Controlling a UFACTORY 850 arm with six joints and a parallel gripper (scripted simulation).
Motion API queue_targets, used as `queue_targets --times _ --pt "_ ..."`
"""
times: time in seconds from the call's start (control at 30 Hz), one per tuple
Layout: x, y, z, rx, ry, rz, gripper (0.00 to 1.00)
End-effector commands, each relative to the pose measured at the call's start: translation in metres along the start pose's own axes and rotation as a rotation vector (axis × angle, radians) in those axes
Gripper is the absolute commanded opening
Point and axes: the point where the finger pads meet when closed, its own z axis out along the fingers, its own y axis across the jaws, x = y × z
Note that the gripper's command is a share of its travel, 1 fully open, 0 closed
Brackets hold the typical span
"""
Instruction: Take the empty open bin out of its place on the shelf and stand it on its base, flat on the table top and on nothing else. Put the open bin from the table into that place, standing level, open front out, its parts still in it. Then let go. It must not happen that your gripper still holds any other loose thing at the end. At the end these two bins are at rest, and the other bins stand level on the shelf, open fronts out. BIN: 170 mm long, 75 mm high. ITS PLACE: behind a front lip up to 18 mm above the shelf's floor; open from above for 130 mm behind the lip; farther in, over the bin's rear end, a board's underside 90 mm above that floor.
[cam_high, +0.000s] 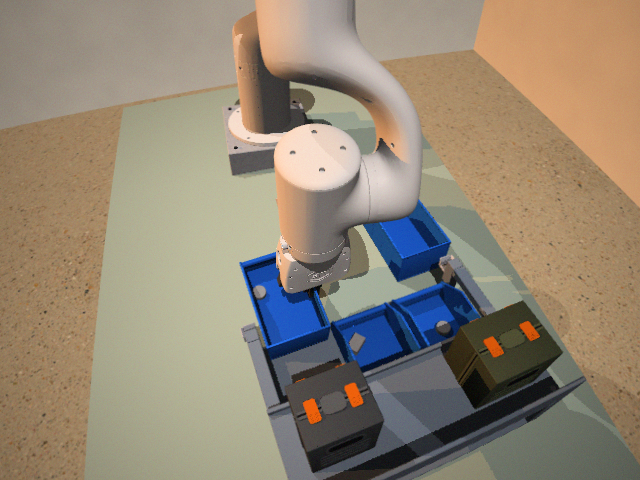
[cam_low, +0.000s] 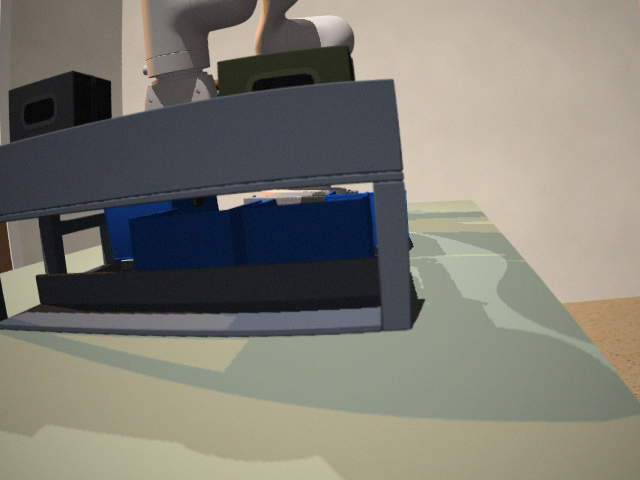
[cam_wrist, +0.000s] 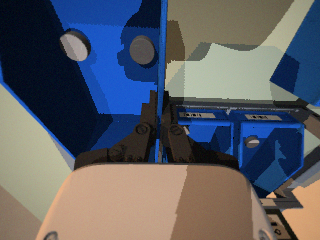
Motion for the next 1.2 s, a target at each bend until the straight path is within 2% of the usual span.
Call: queue_targets --times 0.0,1.17 --pt "-0.007 0.000 -0.002 0.000 -0.002 0.000 0.00" --pt "-0.038 0.000 -0.008 0.000 -0.001 0.000 0.00"
